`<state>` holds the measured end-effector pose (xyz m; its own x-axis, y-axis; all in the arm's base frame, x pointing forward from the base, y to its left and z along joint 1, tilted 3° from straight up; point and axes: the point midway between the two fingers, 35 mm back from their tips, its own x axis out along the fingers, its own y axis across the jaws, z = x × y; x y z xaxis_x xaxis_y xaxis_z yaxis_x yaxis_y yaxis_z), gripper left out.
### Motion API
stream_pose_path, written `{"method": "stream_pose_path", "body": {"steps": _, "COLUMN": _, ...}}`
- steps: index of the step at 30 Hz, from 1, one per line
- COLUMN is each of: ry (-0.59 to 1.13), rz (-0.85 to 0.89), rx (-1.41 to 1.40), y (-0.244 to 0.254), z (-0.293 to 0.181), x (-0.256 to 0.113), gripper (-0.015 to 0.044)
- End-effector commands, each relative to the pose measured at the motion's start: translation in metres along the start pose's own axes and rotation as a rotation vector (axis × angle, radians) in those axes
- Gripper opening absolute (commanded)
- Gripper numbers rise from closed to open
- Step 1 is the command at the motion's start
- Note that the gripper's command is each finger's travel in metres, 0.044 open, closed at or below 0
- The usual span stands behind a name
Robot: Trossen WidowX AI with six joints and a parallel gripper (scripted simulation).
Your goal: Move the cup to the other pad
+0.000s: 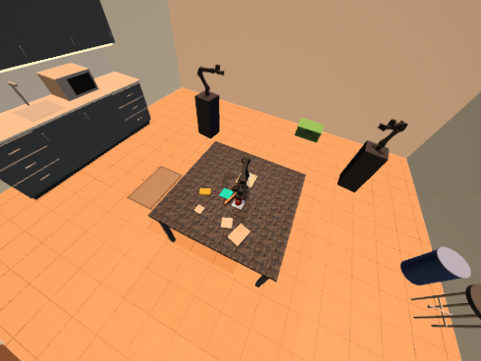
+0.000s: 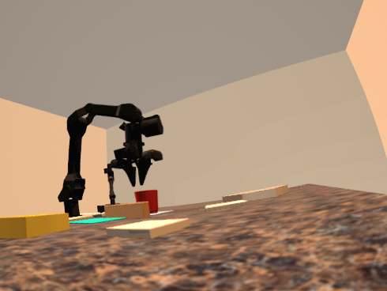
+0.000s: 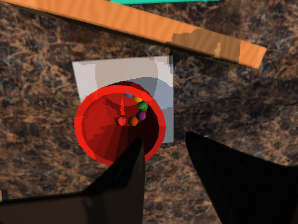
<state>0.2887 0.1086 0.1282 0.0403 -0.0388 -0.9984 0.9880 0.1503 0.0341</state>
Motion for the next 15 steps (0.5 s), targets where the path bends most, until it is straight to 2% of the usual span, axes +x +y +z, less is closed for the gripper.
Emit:
{"method": "stream_pose_path", "body": {"steps": 1, "ry": -0.006, "rz": -0.002, "rx": 0.028, "y": 0.0, "z": 0.0, "x": -0.004, "gripper": 0.0148}}
{"method": "stream_pose_path", "body": {"steps": 15, "ry": -0.006, "rz": -0.002, "rx": 0.028, "y": 0.002, "z": 0.0, "x": 0.014, "gripper": 0.0148}}
